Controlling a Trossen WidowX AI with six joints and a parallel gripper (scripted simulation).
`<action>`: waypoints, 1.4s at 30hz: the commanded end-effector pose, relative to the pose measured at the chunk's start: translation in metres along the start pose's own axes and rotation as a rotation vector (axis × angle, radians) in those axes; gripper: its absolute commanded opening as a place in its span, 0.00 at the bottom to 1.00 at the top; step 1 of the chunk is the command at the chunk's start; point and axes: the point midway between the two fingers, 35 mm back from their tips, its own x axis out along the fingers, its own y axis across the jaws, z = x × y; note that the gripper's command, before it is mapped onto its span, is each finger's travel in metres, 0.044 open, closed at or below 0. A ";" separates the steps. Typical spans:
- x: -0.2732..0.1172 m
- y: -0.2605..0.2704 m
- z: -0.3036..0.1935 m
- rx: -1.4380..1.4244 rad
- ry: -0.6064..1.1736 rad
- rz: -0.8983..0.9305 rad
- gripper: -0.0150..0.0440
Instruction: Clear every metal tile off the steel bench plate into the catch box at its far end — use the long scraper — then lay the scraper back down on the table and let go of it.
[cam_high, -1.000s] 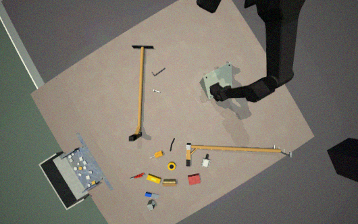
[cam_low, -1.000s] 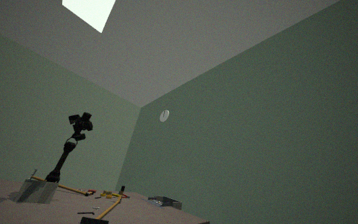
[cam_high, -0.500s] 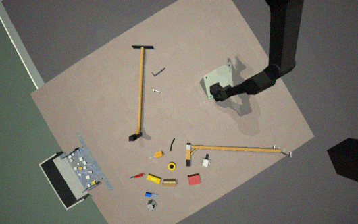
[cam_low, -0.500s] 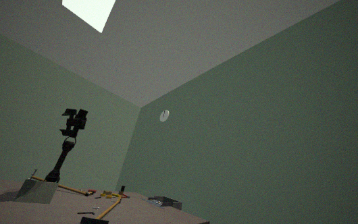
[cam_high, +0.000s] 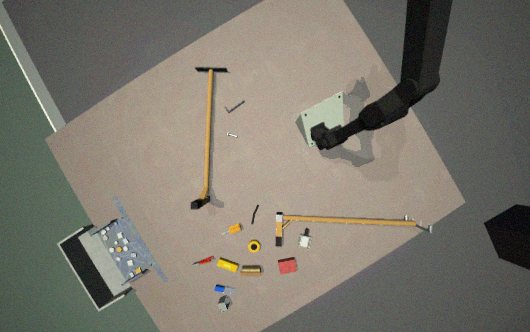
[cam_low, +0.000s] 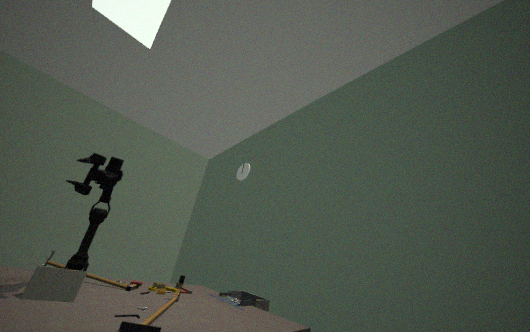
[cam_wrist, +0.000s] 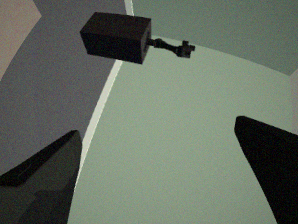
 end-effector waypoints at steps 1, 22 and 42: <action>0.008 -0.005 -0.016 -0.067 0.081 -0.005 1.00; 0.035 -0.008 -0.082 -0.377 0.412 0.114 1.00; 0.037 -0.005 -0.079 -0.364 0.391 0.111 1.00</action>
